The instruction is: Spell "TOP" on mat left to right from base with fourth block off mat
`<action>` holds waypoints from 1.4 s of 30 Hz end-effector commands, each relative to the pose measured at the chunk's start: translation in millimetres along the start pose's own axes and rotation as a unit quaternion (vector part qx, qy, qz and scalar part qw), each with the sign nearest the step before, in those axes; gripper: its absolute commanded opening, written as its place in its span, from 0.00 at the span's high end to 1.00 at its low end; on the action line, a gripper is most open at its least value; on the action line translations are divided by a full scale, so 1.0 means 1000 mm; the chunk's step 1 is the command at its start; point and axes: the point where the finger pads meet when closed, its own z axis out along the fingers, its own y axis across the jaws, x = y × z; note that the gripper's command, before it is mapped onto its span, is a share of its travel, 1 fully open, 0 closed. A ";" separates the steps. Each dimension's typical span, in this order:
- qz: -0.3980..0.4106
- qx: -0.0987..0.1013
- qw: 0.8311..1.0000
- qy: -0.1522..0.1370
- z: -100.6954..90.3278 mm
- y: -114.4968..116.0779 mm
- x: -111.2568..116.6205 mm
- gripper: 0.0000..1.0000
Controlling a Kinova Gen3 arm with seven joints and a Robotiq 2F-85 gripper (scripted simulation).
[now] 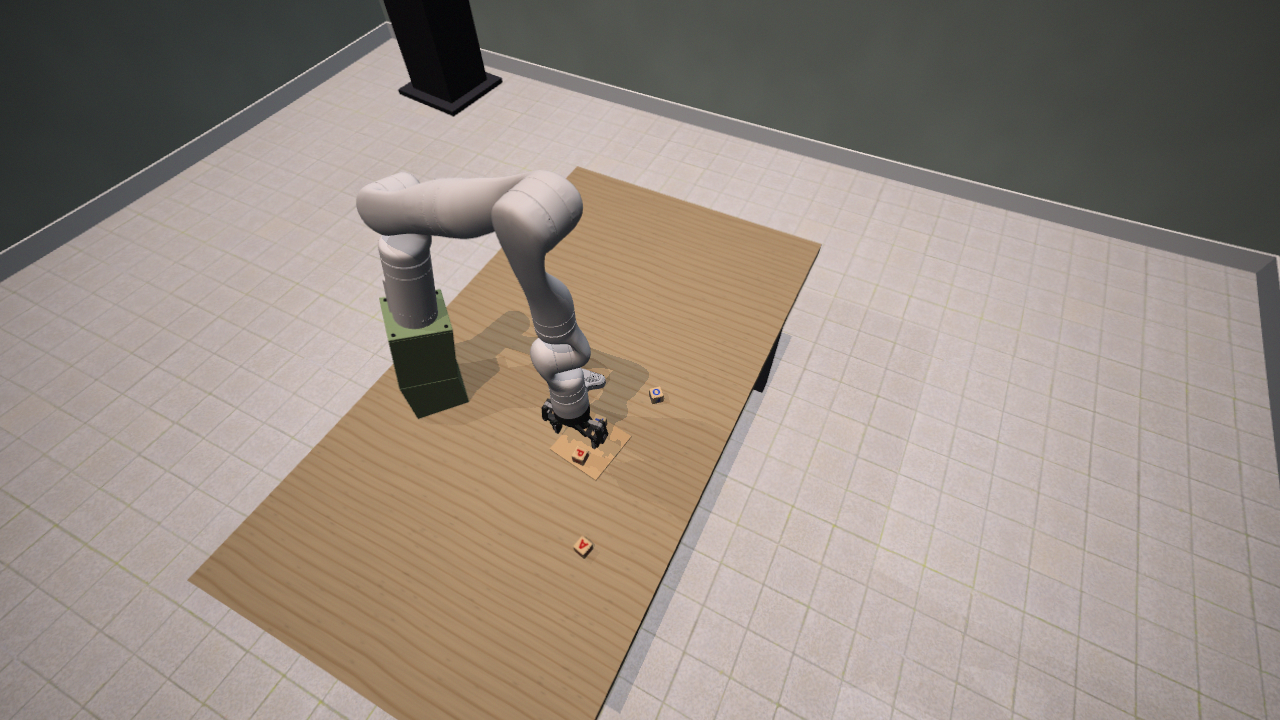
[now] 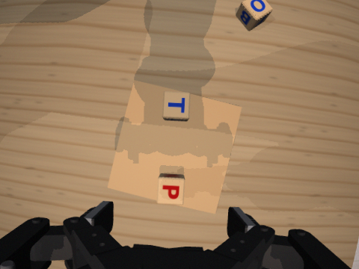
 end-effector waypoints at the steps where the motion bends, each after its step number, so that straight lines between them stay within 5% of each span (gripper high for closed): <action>1: 0.000 -0.001 1.000 0.000 -0.001 0.001 0.000 0.00; 22: 0.086 0.017 0.996 -0.009 0.010 0.010 0.022 0.00; 33: 0.192 0.023 0.981 -0.021 0.017 0.030 0.058 0.00; 42: 0.302 0.015 0.953 -0.025 0.018 0.059 0.116 0.00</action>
